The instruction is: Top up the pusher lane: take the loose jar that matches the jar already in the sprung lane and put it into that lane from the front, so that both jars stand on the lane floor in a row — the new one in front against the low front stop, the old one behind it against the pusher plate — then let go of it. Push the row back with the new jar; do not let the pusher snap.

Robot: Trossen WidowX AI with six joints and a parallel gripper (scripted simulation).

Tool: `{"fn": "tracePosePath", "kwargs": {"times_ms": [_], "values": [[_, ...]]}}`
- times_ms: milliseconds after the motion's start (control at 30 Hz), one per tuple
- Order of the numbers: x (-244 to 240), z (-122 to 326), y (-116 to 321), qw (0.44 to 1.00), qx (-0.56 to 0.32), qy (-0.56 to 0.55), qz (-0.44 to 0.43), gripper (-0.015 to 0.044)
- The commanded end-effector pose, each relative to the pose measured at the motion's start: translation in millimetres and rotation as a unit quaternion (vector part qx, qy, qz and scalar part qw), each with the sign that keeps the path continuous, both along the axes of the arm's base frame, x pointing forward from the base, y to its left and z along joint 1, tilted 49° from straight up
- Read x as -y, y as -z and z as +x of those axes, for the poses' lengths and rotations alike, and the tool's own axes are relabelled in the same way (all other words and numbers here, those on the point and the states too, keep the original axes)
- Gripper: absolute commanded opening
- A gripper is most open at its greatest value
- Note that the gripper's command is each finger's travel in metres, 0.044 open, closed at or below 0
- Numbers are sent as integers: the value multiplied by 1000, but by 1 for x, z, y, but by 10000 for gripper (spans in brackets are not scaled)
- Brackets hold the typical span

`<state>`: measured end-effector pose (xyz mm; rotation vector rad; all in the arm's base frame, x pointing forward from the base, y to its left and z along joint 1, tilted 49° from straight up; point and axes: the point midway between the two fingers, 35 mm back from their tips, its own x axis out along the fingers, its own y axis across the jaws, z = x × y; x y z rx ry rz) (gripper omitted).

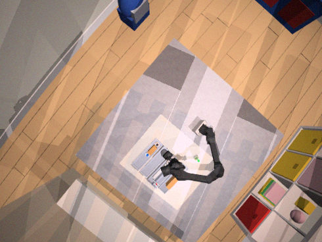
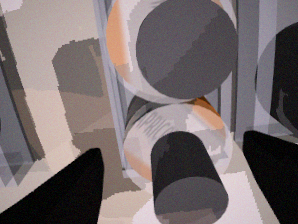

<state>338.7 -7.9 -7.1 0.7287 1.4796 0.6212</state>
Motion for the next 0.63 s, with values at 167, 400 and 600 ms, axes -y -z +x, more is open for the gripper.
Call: {"fn": "tracePosePath", "kwargs": {"times_ms": [167,400,600], "values": [[8,-2,-6,1000,5,0,-4,301],[9,-23,-7,1000,5,0,-4,301],[9,-43,-7,1000,4,0,-5,301]]}}
